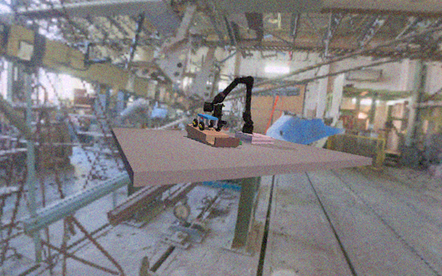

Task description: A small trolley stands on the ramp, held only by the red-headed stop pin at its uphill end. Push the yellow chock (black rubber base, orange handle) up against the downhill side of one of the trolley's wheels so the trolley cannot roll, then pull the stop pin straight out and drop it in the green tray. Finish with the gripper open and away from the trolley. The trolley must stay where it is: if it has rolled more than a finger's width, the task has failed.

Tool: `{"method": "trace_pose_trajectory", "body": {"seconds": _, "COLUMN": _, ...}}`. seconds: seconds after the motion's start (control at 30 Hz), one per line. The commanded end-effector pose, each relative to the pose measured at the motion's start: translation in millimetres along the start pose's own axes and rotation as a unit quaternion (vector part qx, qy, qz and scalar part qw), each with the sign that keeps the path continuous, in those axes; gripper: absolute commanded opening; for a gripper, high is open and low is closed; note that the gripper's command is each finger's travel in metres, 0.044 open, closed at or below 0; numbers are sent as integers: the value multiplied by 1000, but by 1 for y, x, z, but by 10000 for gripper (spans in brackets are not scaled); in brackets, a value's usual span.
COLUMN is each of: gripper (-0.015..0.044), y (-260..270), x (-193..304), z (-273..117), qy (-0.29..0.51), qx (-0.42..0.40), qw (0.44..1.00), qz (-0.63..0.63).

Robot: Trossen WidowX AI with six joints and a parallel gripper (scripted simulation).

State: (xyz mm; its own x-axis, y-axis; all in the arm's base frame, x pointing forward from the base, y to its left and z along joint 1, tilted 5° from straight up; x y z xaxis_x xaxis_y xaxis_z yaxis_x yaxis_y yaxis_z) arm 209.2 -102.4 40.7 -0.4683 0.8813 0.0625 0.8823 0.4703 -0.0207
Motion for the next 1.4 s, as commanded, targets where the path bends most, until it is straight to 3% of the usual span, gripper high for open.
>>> {"method": "trace_pose_trajectory", "body": {"seconds": 0.0, "gripper": 164, "y": 0, "x": 0, "z": 0, "qy": 0, "qx": 0, "qw": 1000, "qz": 0}}
{"method": "trace_pose_trajectory", "body": {"seconds": 0.13, "gripper": 59, "y": 0, "x": 0, "z": 0, "qy": 0, "qx": 0, "qw": 1000, "qz": 0}}
{"method": "trace_pose_trajectory", "body": {"seconds": 0.4, "gripper": 0, "y": 0, "x": 0, "z": -1, "qy": 0, "qx": 0, "qw": 1000, "qz": 0}}
{"method": "trace_pose_trajectory", "body": {"seconds": 1.37, "gripper": 0, "y": -1, "x": 4, "z": -91, "qy": -1, "qx": 2, "qw": 1000, "qz": 0}}
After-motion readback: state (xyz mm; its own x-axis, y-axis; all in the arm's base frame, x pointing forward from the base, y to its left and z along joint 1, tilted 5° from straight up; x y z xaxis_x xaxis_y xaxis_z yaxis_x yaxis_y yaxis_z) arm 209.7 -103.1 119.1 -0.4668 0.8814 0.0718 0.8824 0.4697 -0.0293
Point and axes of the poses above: the point midway between the two fingers, 35 mm back from their tips, its own z axis out along the fingers, its own y axis across the jaws, x = y × z, the point moved 5 cm from there along -z, back along the fingers, and after that the axes turned 12 degrees about z, right-handed, at the moved point
